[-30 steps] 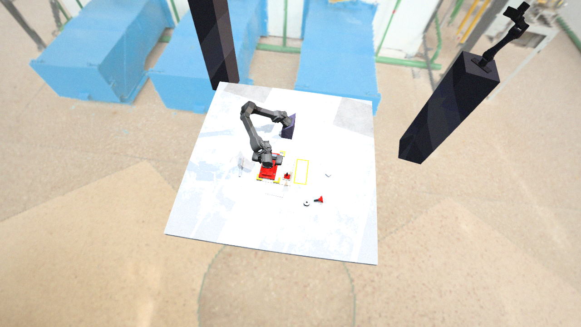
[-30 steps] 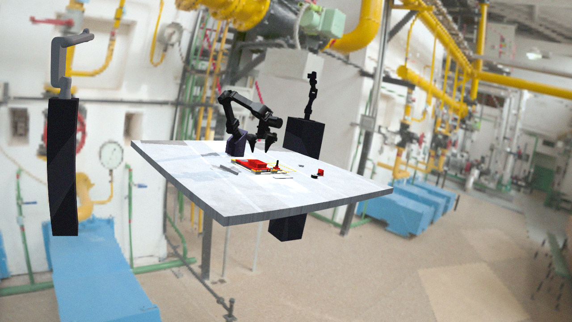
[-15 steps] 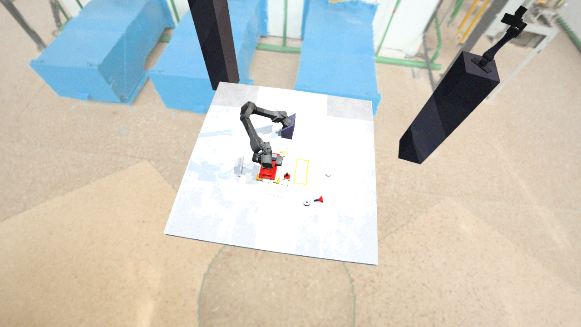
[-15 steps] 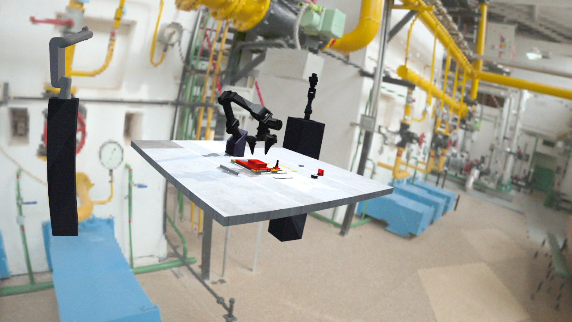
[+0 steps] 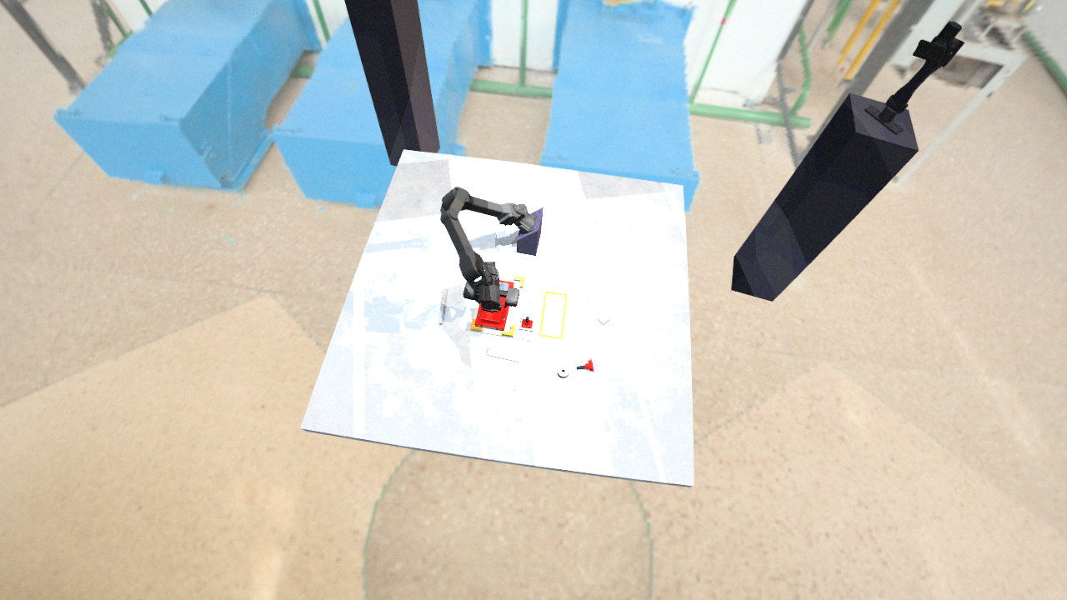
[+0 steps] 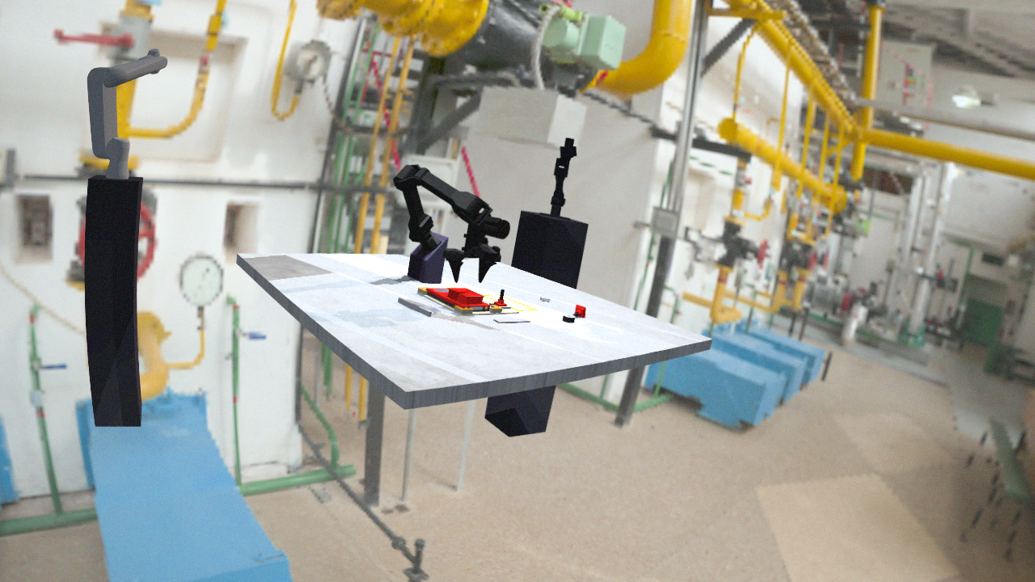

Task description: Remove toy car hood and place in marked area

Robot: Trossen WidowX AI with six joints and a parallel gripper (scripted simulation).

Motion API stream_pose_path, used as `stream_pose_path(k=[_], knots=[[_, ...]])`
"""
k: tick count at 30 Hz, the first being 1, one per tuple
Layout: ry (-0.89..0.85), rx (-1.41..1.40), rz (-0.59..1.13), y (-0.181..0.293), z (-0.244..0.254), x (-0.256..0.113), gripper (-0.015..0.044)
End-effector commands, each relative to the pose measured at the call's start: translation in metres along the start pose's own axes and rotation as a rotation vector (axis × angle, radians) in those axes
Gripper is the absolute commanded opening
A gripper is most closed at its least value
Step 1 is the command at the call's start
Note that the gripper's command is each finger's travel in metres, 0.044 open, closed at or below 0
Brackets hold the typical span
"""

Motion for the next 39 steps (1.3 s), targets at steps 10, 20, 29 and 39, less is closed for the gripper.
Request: stream_pose_path(k=[10, 20, 29, 39], knots=[[0.005, -0.007, 0.0, 0.0, 0.0, 0.009, 0.044], [0.006, -0.007, 0.0, 0.001, 0.0, 0.015, 0.044], [0.007, -0.007, 0.0, 0.001, 0.0, 0.021, 0.044], [0.008, -0.007, 0.0, 0.001, -0.001, 0.027, 0.044]])
Point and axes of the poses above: the point midway between the two fingers, 35 mm back from their tips, its own x axis out along the fingers, its own z axis across the jaws, y = z × x, the point moved 4 cm from there along -x, back along the fingers, and after that the axes turned 9 degrees about -x, right-handed, at the moved point
